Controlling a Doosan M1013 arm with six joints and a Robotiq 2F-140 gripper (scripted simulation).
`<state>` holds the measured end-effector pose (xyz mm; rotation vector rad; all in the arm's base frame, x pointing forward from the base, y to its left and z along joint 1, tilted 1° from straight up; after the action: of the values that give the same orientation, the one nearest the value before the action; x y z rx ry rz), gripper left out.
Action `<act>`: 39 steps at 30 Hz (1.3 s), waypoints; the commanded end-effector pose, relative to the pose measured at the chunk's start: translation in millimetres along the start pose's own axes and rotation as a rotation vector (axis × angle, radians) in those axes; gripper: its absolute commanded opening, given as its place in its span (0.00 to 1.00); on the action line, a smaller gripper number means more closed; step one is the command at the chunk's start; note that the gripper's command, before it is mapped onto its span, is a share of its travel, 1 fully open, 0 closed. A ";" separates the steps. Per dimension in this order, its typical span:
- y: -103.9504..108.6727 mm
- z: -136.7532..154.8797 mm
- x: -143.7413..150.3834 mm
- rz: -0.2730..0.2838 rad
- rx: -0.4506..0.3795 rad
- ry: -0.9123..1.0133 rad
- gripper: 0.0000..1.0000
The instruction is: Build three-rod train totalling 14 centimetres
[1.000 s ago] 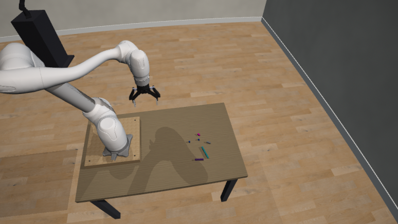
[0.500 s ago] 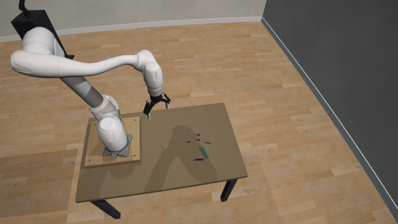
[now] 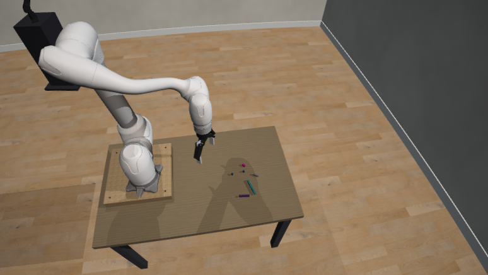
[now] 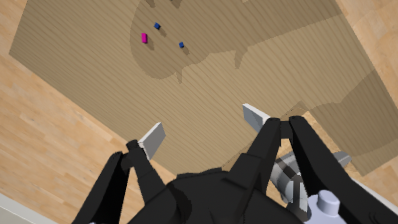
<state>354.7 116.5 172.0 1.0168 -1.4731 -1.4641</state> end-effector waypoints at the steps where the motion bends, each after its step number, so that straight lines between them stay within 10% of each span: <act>1: -19.5 -18.9 11.7 -0.009 -0.006 0.120 1.00; 18: -78.5 -76.7 62.4 -0.004 0.013 0.567 1.00; 39: -81.6 -79.2 65.5 -0.003 0.014 0.590 1.00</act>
<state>407.6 26.4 94.5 1.3184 -1.0525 -1.0188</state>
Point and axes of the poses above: the point where the finger pads meet when closed, its own y axis back along the fingers, its own x axis across the jaws, z = x × y, the point moved 5 cm from there along y, back along the fingers, and after that the axes turned 3 degrees about y, right-handed, at the moved point
